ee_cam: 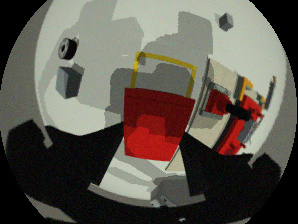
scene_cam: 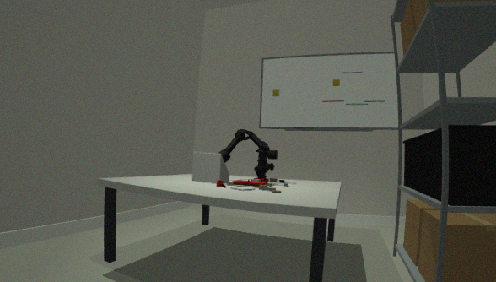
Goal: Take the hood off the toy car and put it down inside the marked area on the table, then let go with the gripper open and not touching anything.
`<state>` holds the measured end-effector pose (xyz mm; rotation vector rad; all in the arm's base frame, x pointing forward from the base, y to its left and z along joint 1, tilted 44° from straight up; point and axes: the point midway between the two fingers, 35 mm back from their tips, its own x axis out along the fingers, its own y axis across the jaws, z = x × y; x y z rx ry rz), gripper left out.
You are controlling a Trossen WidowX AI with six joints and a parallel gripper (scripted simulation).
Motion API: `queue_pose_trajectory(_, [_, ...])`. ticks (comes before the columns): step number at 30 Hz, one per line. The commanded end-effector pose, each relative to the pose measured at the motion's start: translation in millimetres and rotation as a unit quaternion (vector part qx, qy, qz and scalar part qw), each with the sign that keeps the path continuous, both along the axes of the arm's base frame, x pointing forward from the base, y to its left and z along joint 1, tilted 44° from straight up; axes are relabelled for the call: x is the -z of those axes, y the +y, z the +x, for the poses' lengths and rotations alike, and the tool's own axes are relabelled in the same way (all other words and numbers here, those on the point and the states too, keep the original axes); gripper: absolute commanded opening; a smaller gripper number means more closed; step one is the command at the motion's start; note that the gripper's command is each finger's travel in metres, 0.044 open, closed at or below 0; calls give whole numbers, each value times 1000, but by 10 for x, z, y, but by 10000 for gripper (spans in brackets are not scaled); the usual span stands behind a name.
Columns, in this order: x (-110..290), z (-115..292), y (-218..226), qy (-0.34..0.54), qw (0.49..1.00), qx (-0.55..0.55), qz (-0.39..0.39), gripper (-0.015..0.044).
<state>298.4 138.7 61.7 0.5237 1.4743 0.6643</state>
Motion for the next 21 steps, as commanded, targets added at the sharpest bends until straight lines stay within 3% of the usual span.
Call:
queue_pose_trajectory(1, [23,-6,18,3,1000,2,1,0])
queue_pose_trajectory(13, [62,-9,57,3,1000,2,1,0])
queue_pose_trajectory(21, [44,-3,46,0,1000,0,1,210])
